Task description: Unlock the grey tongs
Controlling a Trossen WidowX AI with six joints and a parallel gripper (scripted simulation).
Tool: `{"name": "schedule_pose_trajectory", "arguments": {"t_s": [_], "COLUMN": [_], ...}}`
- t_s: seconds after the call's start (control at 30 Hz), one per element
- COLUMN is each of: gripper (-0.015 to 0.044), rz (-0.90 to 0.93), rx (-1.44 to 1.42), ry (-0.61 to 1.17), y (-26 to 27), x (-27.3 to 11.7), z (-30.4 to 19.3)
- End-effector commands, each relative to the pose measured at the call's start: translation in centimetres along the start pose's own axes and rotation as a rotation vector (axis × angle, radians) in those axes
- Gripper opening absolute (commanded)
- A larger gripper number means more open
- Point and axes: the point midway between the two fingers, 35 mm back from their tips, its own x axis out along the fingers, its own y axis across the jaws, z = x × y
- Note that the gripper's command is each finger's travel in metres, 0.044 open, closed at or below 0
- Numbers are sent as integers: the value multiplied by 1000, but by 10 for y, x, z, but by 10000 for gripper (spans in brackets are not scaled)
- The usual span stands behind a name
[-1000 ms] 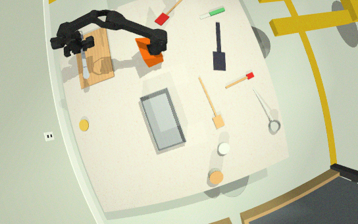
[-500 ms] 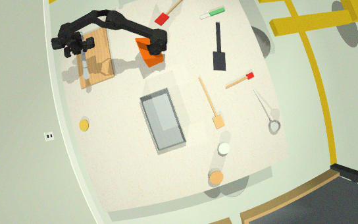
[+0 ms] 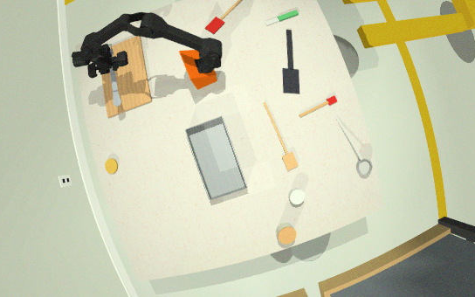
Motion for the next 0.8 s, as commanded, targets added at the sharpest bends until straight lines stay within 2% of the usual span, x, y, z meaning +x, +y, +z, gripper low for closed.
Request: {"name": "schedule_pose_trajectory", "arguments": {"t_s": [0.0, 0.77], "gripper": [-150, -150], "rz": [-2, 14], "rx": [-5, -4], "ry": [-1, -5], "y": [-2, -8], "x": [7, 44], "z": [0, -2]}}
